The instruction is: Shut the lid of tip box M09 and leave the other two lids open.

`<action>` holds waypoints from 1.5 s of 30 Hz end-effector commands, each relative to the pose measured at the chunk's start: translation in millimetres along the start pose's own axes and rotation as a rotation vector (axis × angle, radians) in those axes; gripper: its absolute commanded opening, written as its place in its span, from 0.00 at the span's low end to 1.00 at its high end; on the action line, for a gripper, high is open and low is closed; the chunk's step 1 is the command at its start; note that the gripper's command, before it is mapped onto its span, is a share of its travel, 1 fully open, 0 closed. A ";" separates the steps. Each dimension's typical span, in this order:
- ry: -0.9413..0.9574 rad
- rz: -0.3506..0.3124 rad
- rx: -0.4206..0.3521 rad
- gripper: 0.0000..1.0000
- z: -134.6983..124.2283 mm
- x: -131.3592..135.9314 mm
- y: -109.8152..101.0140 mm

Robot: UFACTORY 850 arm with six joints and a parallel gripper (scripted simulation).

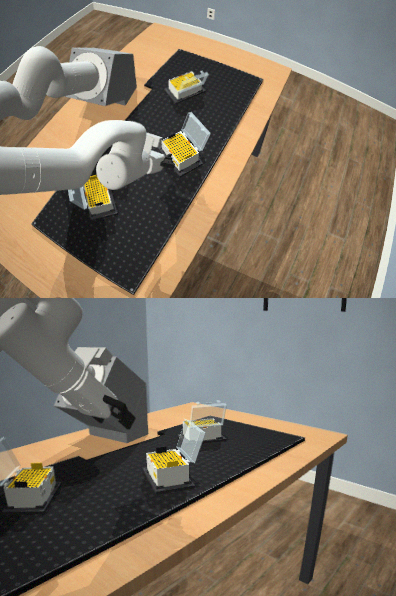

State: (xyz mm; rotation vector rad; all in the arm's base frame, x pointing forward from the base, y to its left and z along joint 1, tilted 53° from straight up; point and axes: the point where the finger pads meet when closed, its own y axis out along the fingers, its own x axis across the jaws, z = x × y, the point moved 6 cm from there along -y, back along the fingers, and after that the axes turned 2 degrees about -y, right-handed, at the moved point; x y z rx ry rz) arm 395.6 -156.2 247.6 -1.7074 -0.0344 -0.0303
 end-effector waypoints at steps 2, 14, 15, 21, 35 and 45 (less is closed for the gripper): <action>0.000 -0.001 0.000 1.00 1.1 0.3 -1.4; -0.283 0.282 0.009 1.00 -35.0 -5.4 -40.0; -0.307 0.306 0.010 1.00 -37.8 -5.9 -43.0; -0.401 0.400 0.013 1.00 -48.7 -8.4 -54.7; -0.707 0.706 0.024 1.00 -51.2 -1.7 -57.6; -0.919 0.918 0.031 1.00 -43.2 3.7 -49.4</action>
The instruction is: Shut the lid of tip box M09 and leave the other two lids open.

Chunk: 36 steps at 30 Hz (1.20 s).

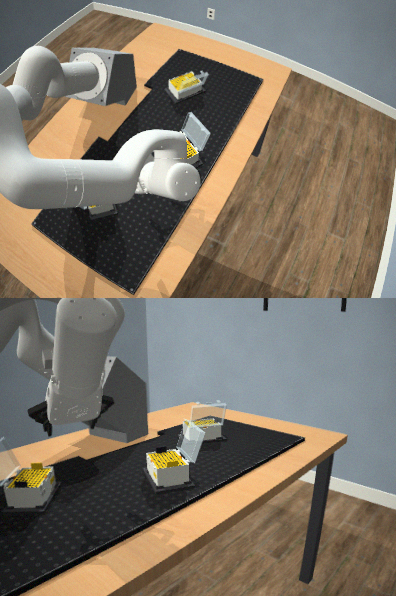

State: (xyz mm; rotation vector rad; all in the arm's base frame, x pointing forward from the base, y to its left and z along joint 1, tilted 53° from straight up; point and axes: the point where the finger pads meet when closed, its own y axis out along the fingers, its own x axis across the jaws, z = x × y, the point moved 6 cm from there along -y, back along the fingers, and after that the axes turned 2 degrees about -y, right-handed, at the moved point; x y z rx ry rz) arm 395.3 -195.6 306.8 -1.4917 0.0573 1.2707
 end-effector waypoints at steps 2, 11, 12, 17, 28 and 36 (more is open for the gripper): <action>-0.142 0.140 0.007 1.00 0.5 8.5 0.7; -0.307 0.305 0.012 1.00 2.4 18.0 2.9; -0.330 0.329 0.013 1.00 2.8 19.3 3.3; -0.350 0.349 0.014 1.00 -0.4 20.2 7.2; -0.350 0.349 0.014 1.00 -32.1 19.1 39.2; -0.350 0.349 0.014 1.00 -60.3 18.2 67.5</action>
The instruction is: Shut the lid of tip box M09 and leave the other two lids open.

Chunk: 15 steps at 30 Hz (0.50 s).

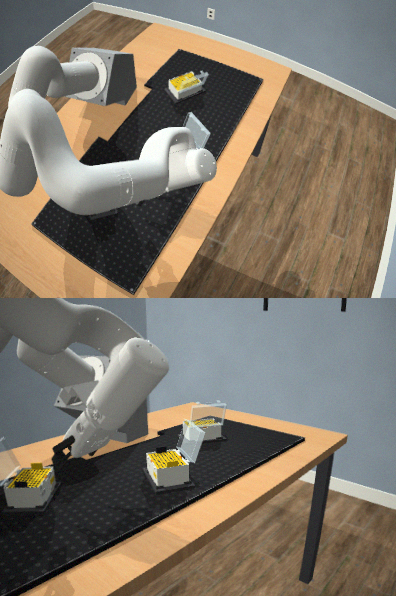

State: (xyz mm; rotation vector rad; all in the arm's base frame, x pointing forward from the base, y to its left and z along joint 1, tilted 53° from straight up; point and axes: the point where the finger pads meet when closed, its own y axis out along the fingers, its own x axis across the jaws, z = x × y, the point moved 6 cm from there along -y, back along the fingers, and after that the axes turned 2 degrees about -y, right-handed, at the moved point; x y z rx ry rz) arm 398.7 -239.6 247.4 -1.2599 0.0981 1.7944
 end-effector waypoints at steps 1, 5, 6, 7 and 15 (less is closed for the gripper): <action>0.001 0.000 -0.001 1.00 -17.6 -0.9 16.3; 0.001 0.000 -0.001 1.00 -28.2 -1.3 26.9; 0.001 0.000 -0.001 1.00 -28.2 -1.3 26.9; 0.001 0.001 -0.001 1.00 -31.8 -1.4 30.4; 0.001 0.001 -0.001 1.00 -60.0 -2.4 58.7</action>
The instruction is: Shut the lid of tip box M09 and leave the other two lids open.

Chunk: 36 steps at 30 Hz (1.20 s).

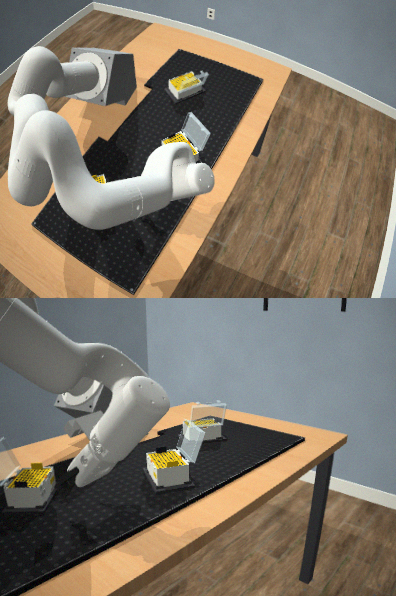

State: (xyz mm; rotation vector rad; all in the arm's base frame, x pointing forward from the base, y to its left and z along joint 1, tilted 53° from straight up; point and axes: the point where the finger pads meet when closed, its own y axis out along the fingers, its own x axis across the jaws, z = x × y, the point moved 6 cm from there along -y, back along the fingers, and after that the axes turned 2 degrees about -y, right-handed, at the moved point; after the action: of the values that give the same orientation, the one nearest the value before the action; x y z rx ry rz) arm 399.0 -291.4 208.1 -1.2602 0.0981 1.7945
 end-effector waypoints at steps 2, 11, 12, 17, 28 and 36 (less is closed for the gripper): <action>0.001 0.000 -0.001 1.00 -21.0 -1.0 19.8; 0.001 0.000 -0.001 1.00 -24.6 -1.1 23.3; 0.001 0.000 -0.001 1.00 -24.6 -1.1 23.3; 0.001 0.000 -0.001 1.00 -24.6 -1.1 23.3; 0.001 0.000 -0.001 1.00 -24.6 -1.1 23.2; 0.001 0.000 -0.001 1.00 -24.6 -1.1 23.2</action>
State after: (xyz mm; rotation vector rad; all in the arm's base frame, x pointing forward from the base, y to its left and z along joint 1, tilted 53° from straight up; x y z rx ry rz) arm 399.7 -318.7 187.5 -1.2604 0.0985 1.7945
